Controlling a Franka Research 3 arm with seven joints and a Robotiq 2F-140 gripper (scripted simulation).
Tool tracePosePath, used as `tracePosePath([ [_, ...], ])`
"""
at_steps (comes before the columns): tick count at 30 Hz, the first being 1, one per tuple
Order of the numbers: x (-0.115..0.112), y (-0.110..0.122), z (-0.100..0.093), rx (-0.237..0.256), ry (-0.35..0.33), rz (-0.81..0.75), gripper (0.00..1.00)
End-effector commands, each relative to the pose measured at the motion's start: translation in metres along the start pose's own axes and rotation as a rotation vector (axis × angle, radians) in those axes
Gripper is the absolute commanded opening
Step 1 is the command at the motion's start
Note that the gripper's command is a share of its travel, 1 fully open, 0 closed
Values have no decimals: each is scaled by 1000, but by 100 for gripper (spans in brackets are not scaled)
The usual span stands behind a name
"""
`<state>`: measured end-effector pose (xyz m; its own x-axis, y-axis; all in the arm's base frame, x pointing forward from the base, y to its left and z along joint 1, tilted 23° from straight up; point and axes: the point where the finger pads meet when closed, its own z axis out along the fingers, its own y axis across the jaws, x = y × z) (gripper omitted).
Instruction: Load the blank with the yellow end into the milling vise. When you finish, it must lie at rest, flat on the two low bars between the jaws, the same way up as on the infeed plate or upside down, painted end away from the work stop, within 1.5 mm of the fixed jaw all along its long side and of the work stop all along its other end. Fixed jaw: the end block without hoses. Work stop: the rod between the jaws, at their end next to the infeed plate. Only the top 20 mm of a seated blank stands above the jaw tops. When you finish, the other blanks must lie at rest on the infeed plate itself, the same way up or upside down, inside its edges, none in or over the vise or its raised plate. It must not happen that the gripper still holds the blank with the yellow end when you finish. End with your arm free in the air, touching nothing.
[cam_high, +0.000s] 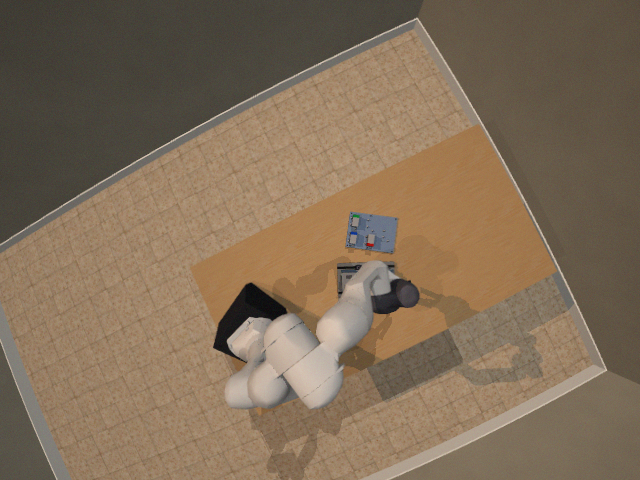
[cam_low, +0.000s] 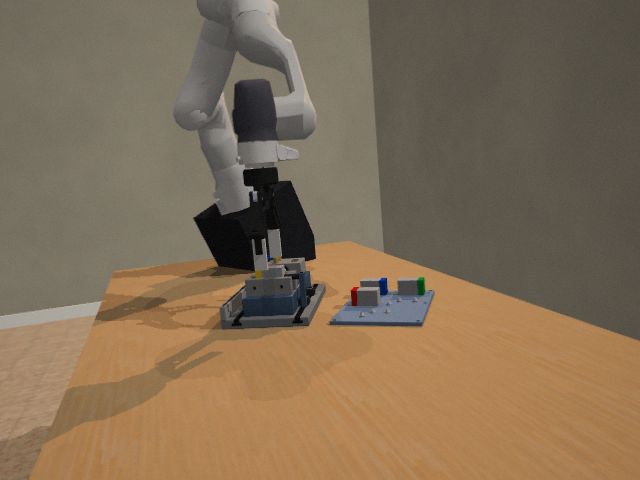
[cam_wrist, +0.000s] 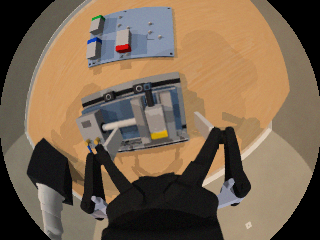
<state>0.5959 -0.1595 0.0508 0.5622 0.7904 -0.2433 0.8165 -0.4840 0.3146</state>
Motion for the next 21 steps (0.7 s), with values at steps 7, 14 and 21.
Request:
tracePosePath([
  [7, 0, 0, -3, -2, 2, 3, 100],
  [14, 0, 0, -3, -2, 2, 3, 100],
  [21, 0, 1, -5, -3, 1, 2, 100],
])
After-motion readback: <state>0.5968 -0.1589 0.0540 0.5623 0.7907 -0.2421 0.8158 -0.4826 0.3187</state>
